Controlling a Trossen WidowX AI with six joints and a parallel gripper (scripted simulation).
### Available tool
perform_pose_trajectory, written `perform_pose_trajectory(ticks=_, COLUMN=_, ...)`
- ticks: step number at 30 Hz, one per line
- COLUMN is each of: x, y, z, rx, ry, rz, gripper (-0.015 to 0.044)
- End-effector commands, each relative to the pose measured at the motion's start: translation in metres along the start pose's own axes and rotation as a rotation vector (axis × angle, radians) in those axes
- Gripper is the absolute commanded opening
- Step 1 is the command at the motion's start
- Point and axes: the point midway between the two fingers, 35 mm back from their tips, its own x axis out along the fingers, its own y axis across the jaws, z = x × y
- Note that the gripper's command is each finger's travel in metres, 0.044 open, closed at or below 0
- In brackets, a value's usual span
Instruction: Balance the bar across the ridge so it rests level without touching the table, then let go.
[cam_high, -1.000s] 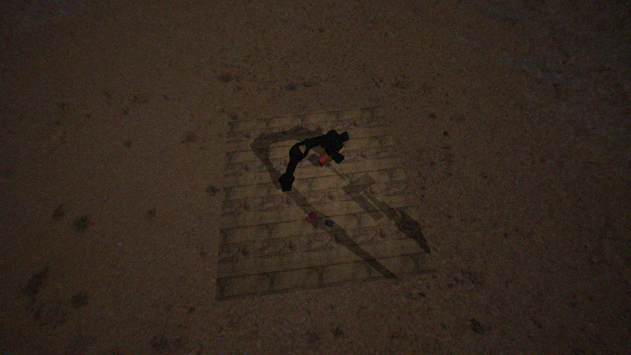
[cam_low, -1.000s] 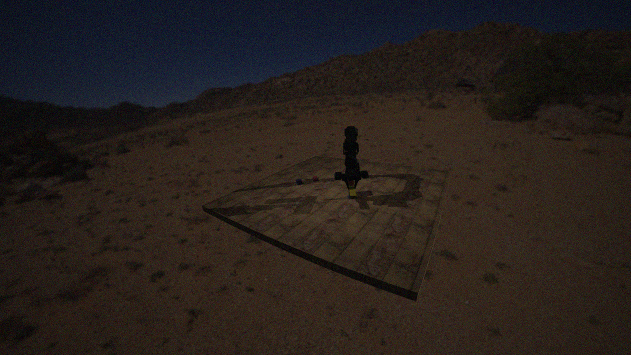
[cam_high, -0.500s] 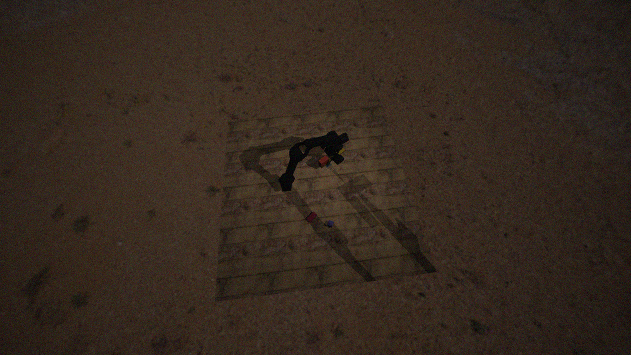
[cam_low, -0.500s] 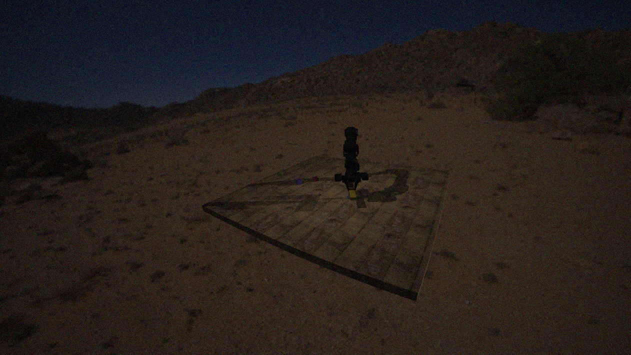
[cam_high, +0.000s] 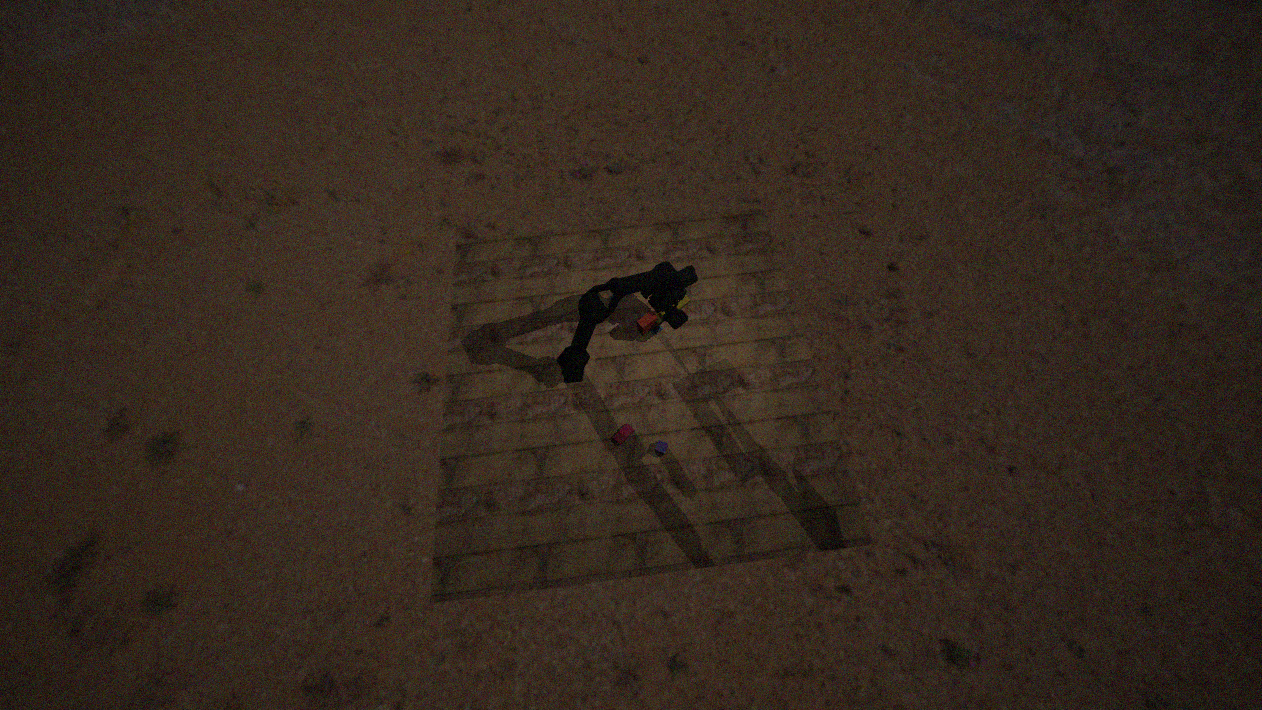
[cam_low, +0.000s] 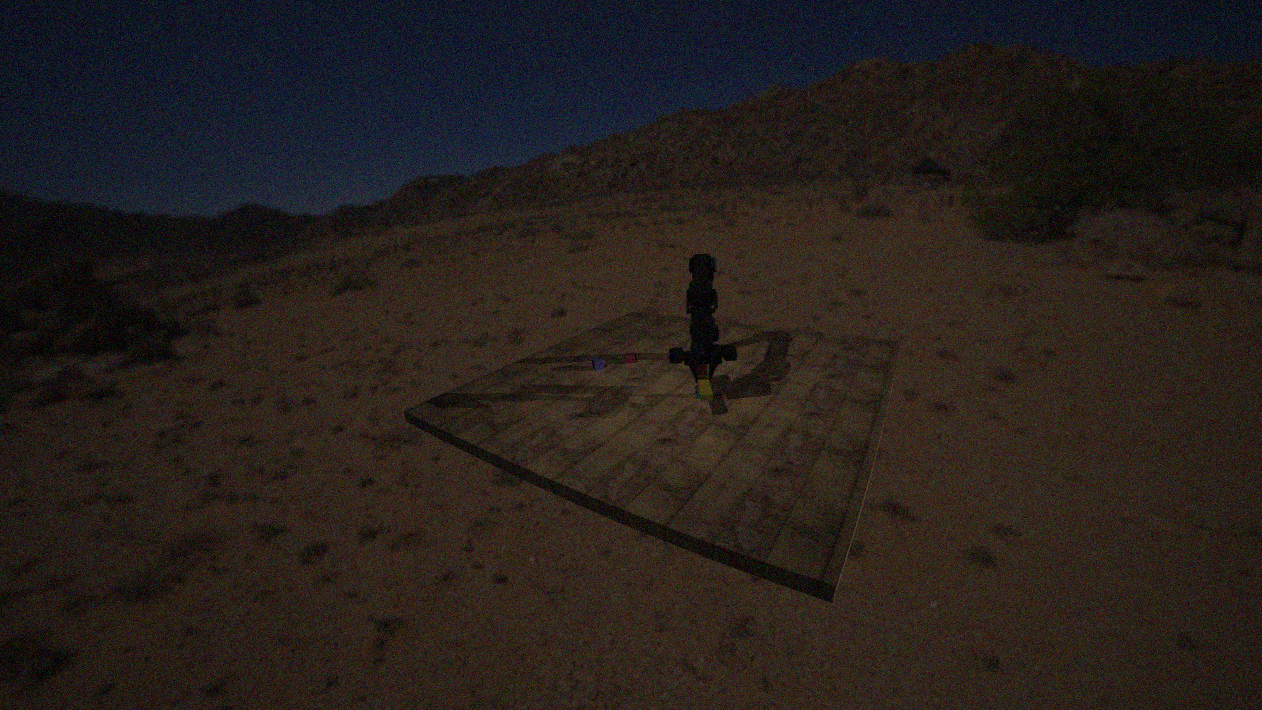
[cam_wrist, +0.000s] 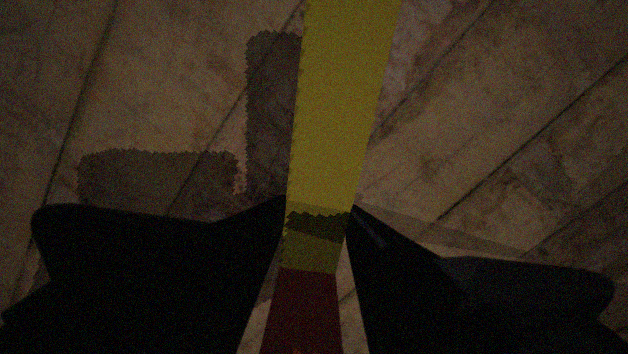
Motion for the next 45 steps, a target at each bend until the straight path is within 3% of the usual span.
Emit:
perform_pose_trajectory(ticks=1, x=0.0005, y=-0.0003, z=0.0002, rx=0.003, ry=-0.001, rz=-0.001, gripper=0.0000)
perform_pose_trajectory(ticks=45, x=0.0042, y=-0.0003, z=0.0000, rx=0.003, ry=-0.001, rz=-0.001, gripper=0.0000)
